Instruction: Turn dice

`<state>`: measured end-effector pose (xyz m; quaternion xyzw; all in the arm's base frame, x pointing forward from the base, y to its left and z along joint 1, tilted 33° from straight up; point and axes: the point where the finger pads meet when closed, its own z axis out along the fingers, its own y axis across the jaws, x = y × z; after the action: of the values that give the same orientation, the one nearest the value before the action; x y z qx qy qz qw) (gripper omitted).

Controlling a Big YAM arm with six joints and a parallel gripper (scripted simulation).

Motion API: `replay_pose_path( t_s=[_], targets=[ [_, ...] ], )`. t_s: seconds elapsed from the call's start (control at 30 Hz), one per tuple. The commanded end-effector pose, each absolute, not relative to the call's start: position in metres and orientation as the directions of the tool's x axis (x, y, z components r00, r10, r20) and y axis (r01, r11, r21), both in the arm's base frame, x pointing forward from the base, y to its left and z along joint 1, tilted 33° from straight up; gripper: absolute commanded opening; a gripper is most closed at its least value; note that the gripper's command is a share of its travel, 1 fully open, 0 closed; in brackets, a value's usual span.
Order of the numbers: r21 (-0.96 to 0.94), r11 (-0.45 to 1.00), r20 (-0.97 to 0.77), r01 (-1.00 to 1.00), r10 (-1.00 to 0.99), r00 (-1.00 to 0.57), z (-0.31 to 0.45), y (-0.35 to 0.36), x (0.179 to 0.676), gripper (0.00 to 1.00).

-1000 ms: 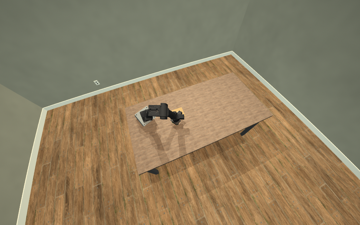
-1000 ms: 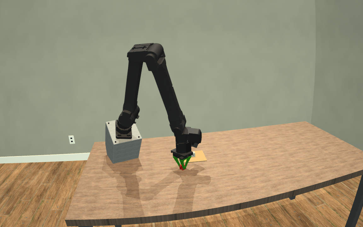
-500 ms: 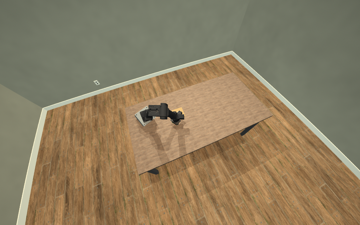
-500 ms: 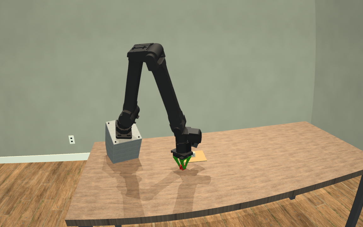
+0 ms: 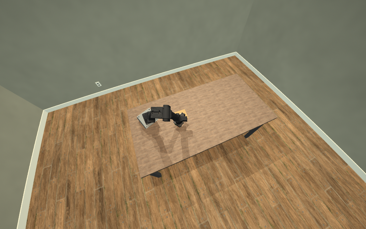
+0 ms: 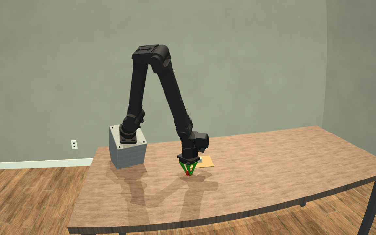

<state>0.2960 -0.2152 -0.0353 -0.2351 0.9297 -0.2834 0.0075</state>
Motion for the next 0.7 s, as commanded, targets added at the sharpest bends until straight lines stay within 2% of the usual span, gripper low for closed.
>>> replay_pose_path(
  t_s=[0.0, 0.5, 0.67],
  targets=[
    [-0.54, 0.723, 0.107, -0.431, -0.449, -0.887, -0.023, -0.207, 0.301, 0.2],
    [-0.558, 0.72, 0.083, -0.414, -0.447, -0.89, 0.058, -0.167, 0.3, 0.2],
    [-0.524, 0.74, 0.122, -0.422, -0.425, -0.897, 0.046, -0.167, 0.282, 0.2]
  ],
)
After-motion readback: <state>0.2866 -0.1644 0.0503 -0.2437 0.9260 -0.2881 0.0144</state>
